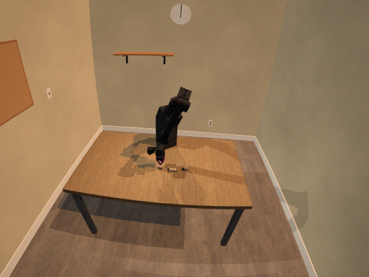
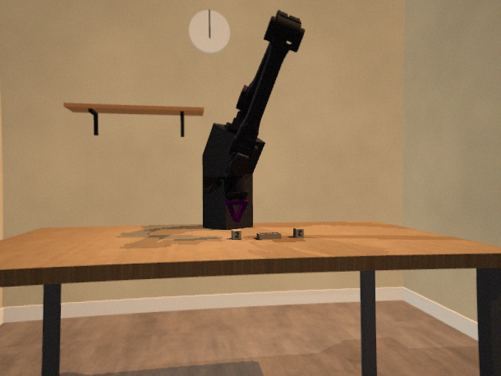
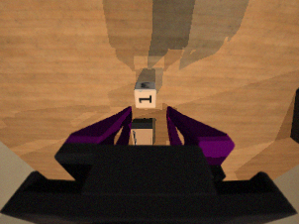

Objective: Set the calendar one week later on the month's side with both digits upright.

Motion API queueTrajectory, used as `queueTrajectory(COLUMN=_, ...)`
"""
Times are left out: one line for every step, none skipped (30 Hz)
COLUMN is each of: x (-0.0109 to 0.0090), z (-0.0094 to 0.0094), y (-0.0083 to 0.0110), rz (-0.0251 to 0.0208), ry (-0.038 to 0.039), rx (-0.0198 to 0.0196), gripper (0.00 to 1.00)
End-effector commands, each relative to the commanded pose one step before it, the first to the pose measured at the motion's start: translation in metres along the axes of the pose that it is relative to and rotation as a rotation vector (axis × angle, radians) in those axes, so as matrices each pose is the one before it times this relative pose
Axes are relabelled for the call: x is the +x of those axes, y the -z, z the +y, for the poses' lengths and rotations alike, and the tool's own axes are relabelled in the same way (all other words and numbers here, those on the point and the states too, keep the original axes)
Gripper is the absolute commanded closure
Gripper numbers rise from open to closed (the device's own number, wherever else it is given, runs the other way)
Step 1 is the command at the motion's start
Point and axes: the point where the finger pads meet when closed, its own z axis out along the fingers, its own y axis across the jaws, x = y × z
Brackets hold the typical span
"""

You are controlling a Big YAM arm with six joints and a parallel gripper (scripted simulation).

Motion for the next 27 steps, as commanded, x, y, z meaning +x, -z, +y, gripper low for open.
queueTrajectory(x=0.00227, z=0.00584, y=-0.00771, rz=-0.00028, ry=0.00339, rx=-0.01326, gripper=0.55)
queueTrajectory(x=0.00000, z=-0.00003, y=-0.00141, rz=-0.00003, ry=-0.00001, rx=0.00003, gripper=0.55)
queueTrajectory(x=0.00002, z=-0.00003, y=-0.00135, rz=0.00009, ry=-0.00001, rx=0.00003, gripper=0.55)
queueTrajectory(x=0.00000, z=-0.00004, y=-0.00129, rz=-0.00003, ry=-0.00001, rx=0.00003, gripper=0.55)
queueTrajectory(x=-0.00085, z=0.00007, y=-0.00098, rz=-0.00089, ry=-0.00184, rx=-0.00059, gripper=0.55)
queueTrajectory(x=-0.00199, z=0.00021, y=-0.00059, rz=-0.00200, ry=-0.00428, rx=-0.00142, gripper=0.55)
queueTrajectory(x=-0.00094, z=0.00008, y=-0.00081, rz=-0.00103, ry=-0.00200, rx=-0.00065, gripper=0.55)
queueTrajectory(x=0.00080, z=-0.00012, y=-0.00121, rz=0.00078, ry=0.00169, rx=0.00059, gripper=0.55)
queueTrajectory(x=0.00170, z=-0.00023, y=-0.00136, rz=0.00198, ry=0.00420, rx=0.00119, gripper=0.55)
queueTrajectory(x=0.00140, z=-0.00018, y=-0.00120, rz=0.00157, ry=0.00368, rx=0.00099, gripper=0.55)
queueTrajectory(x=-0.00001, z=-0.00001, y=-0.00074, rz=-0.00008, ry=0.00038, rx=0.00001, gripper=0.55)
queueTrajectory(x=-0.00098, z=0.00010, y=-0.00038, rz=-0.00096, ry=-0.00185, rx=-0.00070, gripper=0.55)
queueTrajectory(x=0.00000, z=0.00000, y=0.00000, rz=0.00000, ry=0.00000, rx=0.00000, gripper=0.55)
queueTrajectory(x=0.00000, z=0.00000, y=0.00000, rz=0.00000, ry=0.00000, rx=0.00000, gripper=0.55)
queueTrajectory(x=-0.00534, z=0.00780, y=0.00510, rz=-0.00663, ry=-0.00586, rx=-0.01825, gripper=0.55)
queueTrajectory(x=-0.00006, z=-0.00253, y=-0.00208, rz=0.00033, ry=-0.00168, rx=0.00430, gripper=0.55)
queueTrajectory(x=0.00025, z=-0.00350, y=-0.00225, rz=0.00104, ry=-0.00190, rx=0.00754, gripper=0.55)
queueTrajectory(x=0.00044, z=-0.00145, y=-0.00110, rz=0.00087, ry=-0.00001, rx=0.00345, gripper=0.55)
queueTrajectory(x=0.00044, z=-0.00030, y=-0.00038, rz=0.00035, ry=0.00115, rx=0.00128, gripper=0.55)
queueTrajectory(x=0.00034, z=-0.00019, y=-0.00028, rz=0.00031, ry=0.00093, rx=0.00081, gripper=0.55)
queueTrajectory(x=0.00025, z=0.00008, y=-0.00013, rz=0.00022, ry=0.00074, rx=-0.00003, gripper=0.55)
queueTrajectory(x=0.00051, z=0.00231, y=0.00103, rz=0.00008, ry=0.00201, rx=-0.00466, gripper=0.55)
queueTrajectory(x=0.00033, z=0.00146, y=0.00065, rz=0.00015, ry=0.00140, rx=-0.00299, gripper=0.55)
queueTrajectory(x=0.00007, z=0.00027, y=0.00009, rz=0.00004, ry=0.00045, rx=-0.00059, gripper=0.55)
queueTrajectory(x=0.00000, z=-0.00002, y=-0.00002, rz=0.00000, ry=0.00003, rx=0.00004, gripper=0.55)
queueTrajectory(x=0.00000, z=0.00000, y=0.00000, rz=0.00000, ry=0.00000, rx=0.00000, gripper=0.55)
queueTrajectory(x=0.00000, z=0.00000, y=0.00000, rz=0.00000, ry=0.00001, rx=0.00000, gripper=0.55)
